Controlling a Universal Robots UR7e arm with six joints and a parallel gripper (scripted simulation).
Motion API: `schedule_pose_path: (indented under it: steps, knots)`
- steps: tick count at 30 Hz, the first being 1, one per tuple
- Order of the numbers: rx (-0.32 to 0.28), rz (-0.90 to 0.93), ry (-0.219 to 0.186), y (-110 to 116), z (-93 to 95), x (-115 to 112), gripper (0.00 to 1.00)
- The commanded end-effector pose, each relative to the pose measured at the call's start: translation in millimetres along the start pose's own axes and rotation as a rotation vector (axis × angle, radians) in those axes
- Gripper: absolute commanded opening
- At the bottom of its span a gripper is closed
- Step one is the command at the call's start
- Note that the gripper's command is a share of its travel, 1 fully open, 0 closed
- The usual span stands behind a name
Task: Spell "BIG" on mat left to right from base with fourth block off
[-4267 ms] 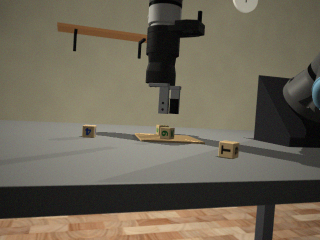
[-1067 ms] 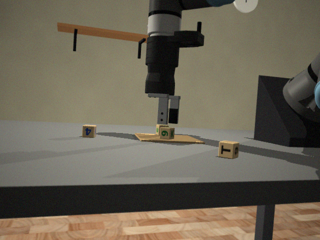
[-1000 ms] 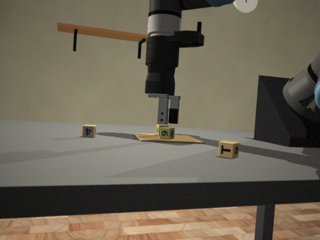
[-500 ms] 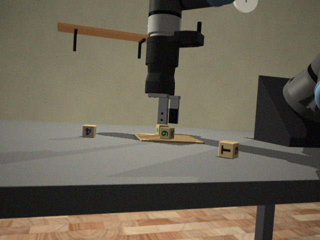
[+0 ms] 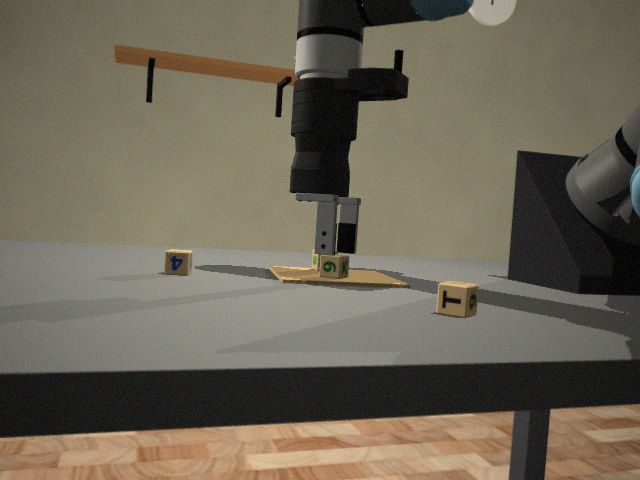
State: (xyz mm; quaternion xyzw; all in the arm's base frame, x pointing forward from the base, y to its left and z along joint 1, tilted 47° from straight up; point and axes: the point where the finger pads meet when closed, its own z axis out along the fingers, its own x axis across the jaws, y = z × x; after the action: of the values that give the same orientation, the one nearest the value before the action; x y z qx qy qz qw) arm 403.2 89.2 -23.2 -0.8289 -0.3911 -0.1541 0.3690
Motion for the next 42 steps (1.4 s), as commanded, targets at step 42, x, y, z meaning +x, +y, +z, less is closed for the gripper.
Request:
schedule_pose_path:
  steps: [42]
  knots:
    - [0.001, 0.0, 0.0, -0.4, 26.1, -0.1, 1.0]
